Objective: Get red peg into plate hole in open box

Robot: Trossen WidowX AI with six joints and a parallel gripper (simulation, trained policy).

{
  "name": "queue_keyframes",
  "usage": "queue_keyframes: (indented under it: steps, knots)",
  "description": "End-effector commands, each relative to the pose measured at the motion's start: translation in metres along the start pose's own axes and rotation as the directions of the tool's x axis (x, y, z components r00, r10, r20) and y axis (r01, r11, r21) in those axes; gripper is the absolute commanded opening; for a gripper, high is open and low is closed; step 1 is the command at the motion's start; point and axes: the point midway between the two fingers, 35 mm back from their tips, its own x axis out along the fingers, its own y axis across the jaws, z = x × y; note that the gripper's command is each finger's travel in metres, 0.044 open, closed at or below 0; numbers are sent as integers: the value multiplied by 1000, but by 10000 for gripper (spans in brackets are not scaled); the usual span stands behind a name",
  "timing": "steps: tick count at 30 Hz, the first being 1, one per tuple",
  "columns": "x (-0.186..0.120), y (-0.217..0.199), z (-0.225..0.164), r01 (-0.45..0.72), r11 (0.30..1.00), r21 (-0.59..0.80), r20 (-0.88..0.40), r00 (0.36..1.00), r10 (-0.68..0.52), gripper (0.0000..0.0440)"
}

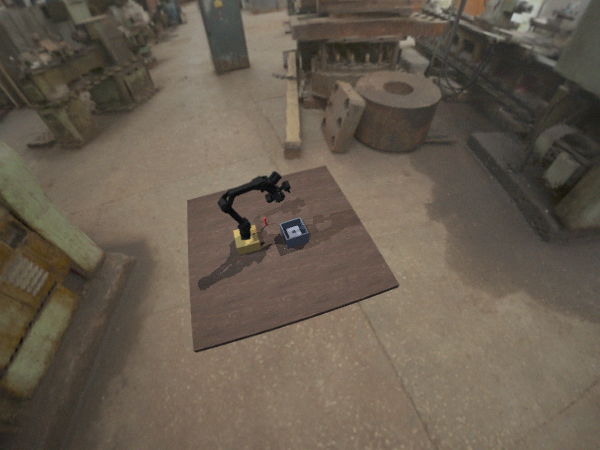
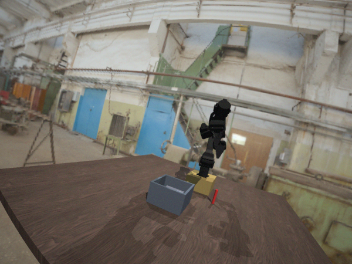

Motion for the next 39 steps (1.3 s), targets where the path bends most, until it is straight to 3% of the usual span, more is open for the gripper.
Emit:
queue_keyframes:
  steps: [1,15,27,39]
  knots:
    - [1,-4,1,32,999,-7,4,999,-32,440]
    - [19,-53,8,252,968,-2,60,966,-251,440]
    - [38,-135,14,530,848,3,166,836,-523,440]
    - [62,-189,20,651,757,-53,240,744,-623,440]
